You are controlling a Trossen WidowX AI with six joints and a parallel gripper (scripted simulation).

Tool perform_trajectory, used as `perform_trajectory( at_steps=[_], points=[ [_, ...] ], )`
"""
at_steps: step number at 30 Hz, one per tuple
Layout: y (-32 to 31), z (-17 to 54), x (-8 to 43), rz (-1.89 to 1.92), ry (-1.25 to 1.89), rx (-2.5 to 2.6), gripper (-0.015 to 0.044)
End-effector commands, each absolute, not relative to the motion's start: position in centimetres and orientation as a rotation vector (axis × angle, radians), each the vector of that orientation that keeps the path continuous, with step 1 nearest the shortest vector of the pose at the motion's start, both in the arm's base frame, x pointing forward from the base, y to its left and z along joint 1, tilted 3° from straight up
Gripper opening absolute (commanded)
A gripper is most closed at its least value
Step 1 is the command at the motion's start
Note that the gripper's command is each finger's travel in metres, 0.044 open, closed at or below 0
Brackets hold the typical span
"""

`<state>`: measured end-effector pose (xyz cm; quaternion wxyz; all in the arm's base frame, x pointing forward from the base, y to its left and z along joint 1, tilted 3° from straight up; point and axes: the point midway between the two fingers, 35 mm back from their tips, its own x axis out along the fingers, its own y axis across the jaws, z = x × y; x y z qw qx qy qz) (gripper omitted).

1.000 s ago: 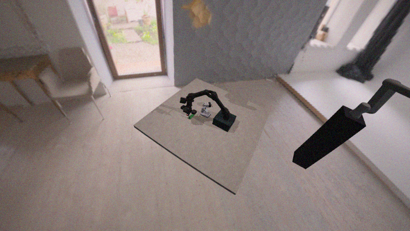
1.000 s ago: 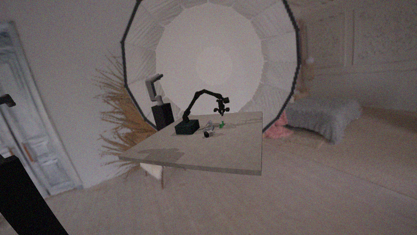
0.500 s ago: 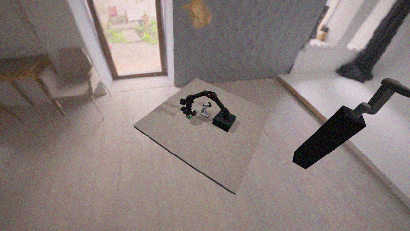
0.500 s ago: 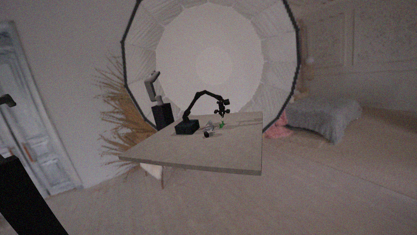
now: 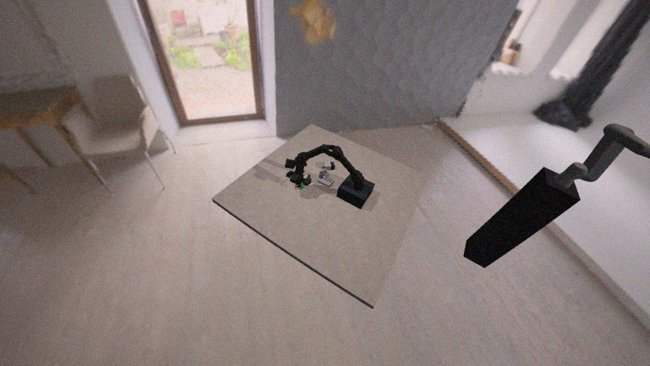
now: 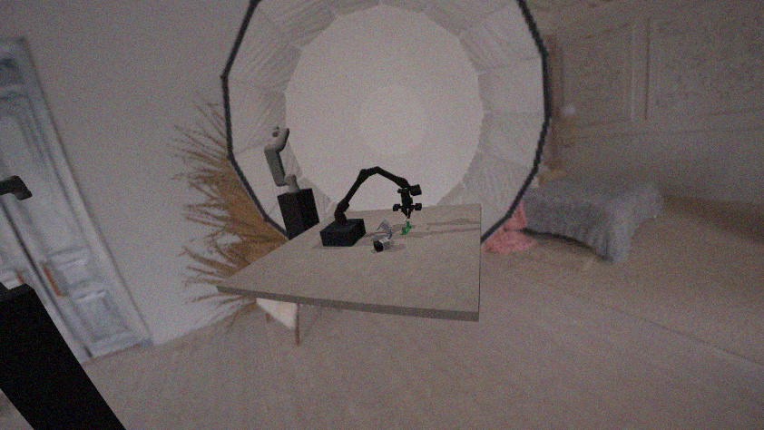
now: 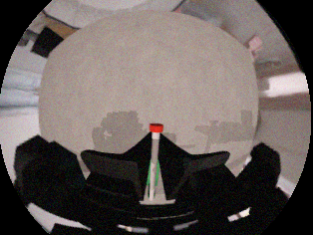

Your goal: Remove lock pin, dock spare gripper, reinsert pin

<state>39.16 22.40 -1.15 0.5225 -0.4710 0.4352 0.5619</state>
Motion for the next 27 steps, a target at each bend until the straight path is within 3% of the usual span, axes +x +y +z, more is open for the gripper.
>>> perform_trajectory(
  at_steps=[1,21,27],
  points=[
    [22.4,-1.9,39.1,1.349,1.041,-1.131,0.0000],
    [22.3,-3.5,39.2,1.349,1.040,-1.132,0.0000],
    [22.3,-3.5,39.2,1.347,1.044,-1.128,0.0157]
  ],
)
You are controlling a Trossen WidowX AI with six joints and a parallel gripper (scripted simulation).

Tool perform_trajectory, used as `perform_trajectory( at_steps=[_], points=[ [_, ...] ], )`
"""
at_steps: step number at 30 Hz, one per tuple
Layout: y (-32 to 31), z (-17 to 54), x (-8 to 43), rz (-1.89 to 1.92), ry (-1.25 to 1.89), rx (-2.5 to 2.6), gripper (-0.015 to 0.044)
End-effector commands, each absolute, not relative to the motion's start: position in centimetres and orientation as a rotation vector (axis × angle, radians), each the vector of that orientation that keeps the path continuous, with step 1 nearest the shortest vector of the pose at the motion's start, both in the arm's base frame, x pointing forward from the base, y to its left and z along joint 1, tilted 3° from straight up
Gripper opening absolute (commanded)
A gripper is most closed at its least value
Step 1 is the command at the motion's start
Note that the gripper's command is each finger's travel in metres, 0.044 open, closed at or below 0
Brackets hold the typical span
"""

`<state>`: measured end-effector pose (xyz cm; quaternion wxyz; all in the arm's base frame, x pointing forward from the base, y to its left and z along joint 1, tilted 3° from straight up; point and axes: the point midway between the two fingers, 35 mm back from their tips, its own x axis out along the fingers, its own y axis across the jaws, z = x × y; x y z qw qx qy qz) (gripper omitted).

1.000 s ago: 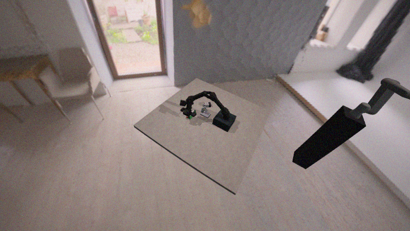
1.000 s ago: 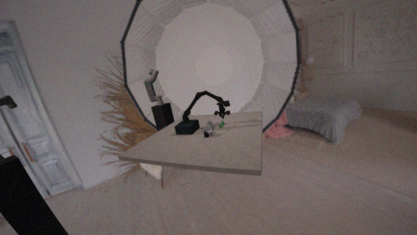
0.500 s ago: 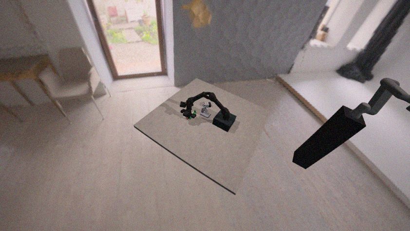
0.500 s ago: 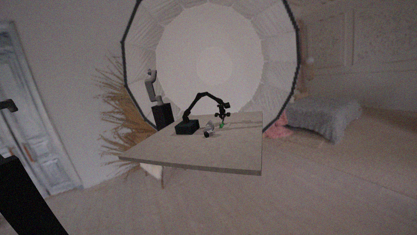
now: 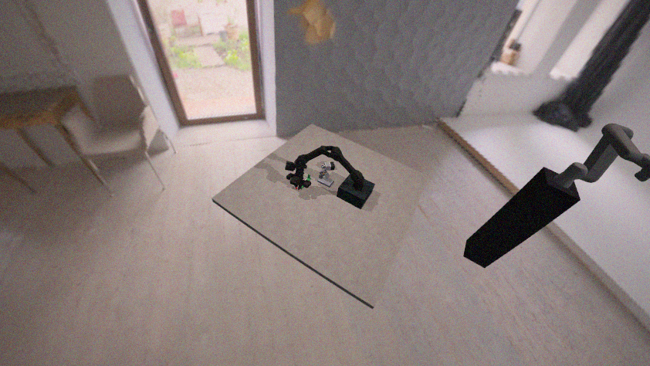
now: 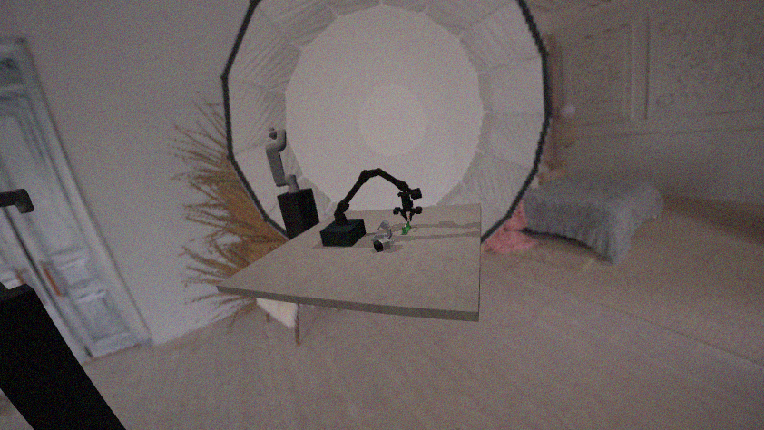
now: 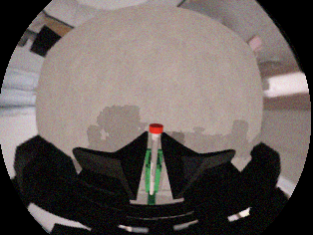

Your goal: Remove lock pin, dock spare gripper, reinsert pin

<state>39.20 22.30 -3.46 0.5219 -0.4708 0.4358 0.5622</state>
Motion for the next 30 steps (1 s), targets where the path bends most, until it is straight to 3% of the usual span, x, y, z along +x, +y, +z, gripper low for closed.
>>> perform_trajectory(
  at_steps=[1,30],
  points=[
    [22.3,-3.5,39.2,1.347,1.044,-1.128,0.0184],
    [22.2,2.0,38.4,1.361,1.065,-1.127,0.0200]
  ],
)
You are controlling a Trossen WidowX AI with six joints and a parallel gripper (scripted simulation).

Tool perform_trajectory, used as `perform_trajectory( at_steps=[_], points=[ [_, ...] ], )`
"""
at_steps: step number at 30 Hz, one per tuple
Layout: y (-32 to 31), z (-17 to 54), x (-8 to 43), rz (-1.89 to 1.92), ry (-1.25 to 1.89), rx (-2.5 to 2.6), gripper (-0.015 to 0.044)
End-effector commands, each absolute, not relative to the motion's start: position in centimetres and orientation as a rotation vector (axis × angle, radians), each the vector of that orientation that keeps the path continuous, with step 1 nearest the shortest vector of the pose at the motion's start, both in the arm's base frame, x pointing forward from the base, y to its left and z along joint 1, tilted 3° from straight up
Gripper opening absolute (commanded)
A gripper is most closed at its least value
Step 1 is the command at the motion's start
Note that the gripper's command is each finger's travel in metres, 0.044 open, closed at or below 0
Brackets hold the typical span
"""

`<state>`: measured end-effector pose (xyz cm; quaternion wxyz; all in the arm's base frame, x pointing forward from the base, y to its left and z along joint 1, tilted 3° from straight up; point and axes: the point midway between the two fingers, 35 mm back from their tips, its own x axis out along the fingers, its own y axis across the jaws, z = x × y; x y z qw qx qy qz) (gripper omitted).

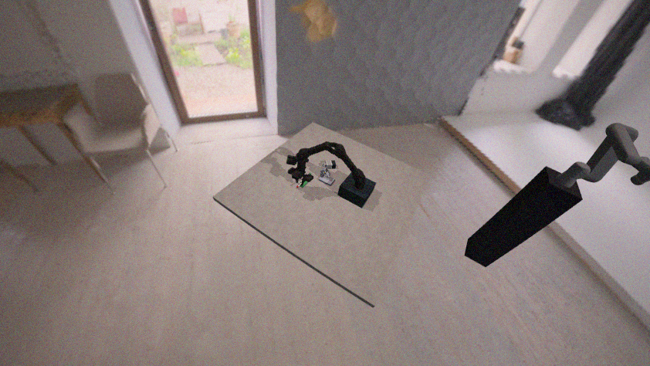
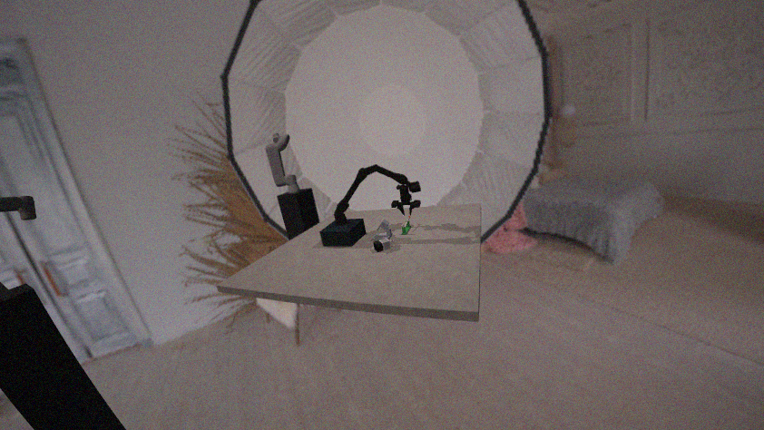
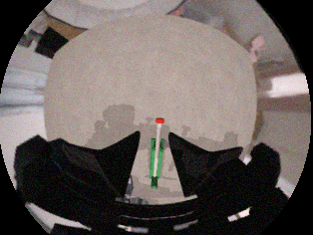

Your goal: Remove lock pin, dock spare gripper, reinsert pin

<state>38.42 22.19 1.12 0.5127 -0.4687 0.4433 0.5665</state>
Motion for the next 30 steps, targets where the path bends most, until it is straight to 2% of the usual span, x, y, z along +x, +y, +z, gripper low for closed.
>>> perform_trajectory(
  at_steps=[1,9,14,20,30],
  points=[
    [22.2,2.2,38.4,1.362,1.066,-1.127,0.0200],
    [22.2,3.9,38.2,1.367,1.072,-1.127,0.0200],
    [22.2,3.1,38.2,1.368,1.073,-1.127,0.0331],
    [16.9,8.2,38.9,1.281,1.075,-1.214,0.0180],
    [16.1,8.2,39.0,1.268,1.077,-1.227,0.0180]
  ],
)
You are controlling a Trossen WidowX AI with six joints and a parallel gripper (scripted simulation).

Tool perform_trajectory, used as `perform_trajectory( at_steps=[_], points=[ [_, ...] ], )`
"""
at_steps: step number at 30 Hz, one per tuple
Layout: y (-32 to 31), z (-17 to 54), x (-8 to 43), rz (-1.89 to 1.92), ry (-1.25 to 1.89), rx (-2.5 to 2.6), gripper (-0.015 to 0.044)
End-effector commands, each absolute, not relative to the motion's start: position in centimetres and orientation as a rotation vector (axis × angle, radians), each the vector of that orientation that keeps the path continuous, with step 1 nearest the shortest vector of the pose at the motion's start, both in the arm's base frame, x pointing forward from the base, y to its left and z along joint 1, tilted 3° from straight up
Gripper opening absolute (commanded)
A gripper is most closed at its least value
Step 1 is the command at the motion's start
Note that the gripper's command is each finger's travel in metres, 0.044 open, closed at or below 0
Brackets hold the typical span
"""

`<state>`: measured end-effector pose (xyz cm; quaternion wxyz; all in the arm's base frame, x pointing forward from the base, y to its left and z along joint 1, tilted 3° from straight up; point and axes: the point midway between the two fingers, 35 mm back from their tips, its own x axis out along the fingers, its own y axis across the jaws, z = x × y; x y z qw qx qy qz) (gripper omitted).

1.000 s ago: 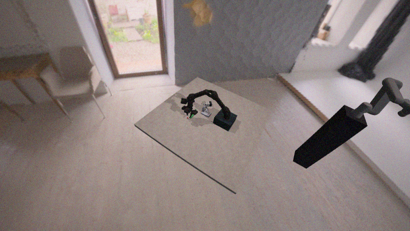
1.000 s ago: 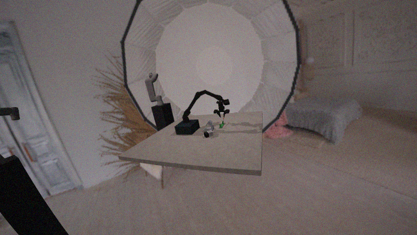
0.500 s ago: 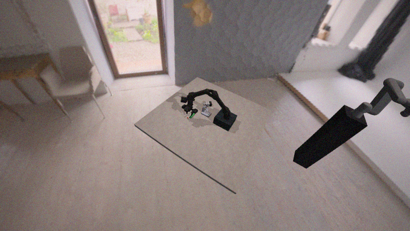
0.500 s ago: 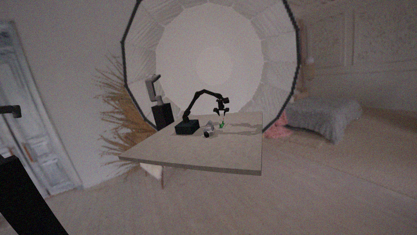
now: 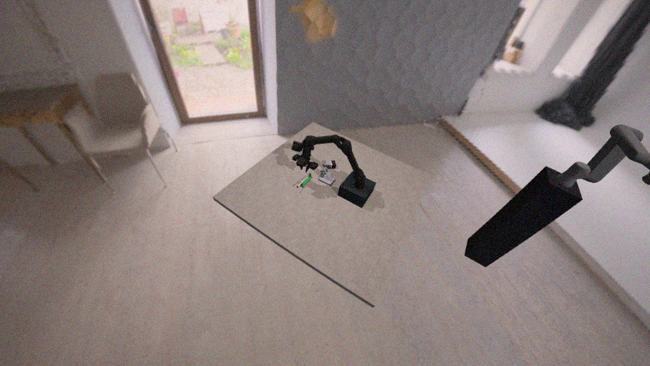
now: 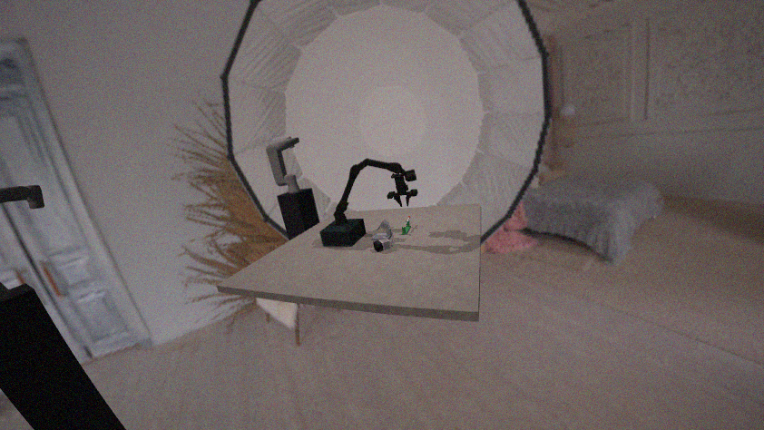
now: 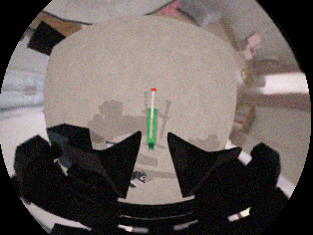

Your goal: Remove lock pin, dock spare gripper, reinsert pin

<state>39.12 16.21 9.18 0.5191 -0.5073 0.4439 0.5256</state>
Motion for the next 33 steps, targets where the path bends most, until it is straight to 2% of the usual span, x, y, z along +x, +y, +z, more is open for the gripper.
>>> perform_trajectory(
  at_steps=[1,6,33],
  points=[
    [16.1,7.4,39.1,1.268,1.077,-1.227,0.0180],
    [15.8,2.2,39.2,1.268,1.077,-1.227,0.0180],
    [15.7,-1.7,39.6,1.268,1.077,-1.227,0.0180]
  ],
)
